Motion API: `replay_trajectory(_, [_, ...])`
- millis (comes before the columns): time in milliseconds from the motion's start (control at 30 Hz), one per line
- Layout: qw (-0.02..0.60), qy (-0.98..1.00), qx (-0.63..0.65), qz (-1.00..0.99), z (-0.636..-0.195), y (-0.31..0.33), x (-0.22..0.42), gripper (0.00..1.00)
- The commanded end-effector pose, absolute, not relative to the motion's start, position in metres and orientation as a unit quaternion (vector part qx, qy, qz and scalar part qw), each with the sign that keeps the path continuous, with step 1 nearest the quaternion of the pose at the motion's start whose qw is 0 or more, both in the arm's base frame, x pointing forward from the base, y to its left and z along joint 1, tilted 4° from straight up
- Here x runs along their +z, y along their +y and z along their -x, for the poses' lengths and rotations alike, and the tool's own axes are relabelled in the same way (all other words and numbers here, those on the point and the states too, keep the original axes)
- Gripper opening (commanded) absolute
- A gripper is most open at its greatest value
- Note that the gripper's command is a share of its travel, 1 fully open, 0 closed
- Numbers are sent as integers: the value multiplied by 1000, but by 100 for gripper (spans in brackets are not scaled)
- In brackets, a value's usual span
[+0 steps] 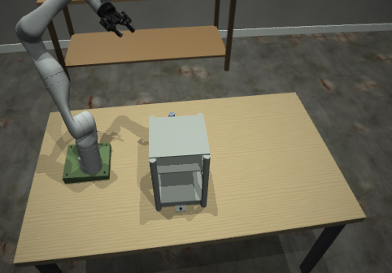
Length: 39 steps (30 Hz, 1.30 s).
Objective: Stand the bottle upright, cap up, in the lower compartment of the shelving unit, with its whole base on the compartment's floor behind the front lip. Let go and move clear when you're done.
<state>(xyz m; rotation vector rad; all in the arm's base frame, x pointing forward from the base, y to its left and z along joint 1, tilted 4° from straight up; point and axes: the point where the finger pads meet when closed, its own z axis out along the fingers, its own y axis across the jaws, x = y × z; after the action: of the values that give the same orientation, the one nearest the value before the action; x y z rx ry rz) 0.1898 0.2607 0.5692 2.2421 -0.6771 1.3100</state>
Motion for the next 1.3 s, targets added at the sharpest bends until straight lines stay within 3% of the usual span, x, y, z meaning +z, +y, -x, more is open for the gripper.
replay_trajectory(0, [233,-252,478,-808,-192,260,569,81])
replay_trajectory(1267, [260,-295,489,-779,-208,276,542,81])
